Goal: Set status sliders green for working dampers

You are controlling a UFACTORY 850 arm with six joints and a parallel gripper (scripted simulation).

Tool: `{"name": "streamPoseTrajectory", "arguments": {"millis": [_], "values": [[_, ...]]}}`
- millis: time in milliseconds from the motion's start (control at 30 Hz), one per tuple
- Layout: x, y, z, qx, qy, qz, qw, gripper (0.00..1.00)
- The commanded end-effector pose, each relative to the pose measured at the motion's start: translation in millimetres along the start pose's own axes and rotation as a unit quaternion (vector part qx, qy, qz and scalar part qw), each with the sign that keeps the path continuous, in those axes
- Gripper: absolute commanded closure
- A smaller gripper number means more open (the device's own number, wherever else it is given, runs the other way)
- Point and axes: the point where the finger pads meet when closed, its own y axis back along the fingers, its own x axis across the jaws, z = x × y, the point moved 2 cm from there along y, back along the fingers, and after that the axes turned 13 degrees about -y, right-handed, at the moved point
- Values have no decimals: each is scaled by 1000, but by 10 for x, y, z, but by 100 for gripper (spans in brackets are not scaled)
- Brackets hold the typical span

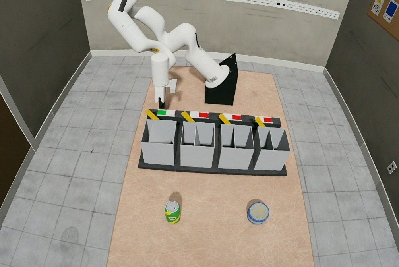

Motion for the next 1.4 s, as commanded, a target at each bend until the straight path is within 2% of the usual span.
{"name": "streamPoseTrajectory", "arguments": {"millis": [0, 400, 433, 733, 1167, 1367], "values": [[3, 39, 2, 0, 0, 0, 1000, 100], [3, 39, 2, 0, 0, 0, 1000, 100], [3, 39, 2, 0, 0, 0, 1000, 0], [4, 106, 2, 0, 0, 0, 1000, 0], [4, 521, 2, 0, 0, 0, 1000, 0], [5, 602, 2, 0, 0, 0, 1000, 0]]}}
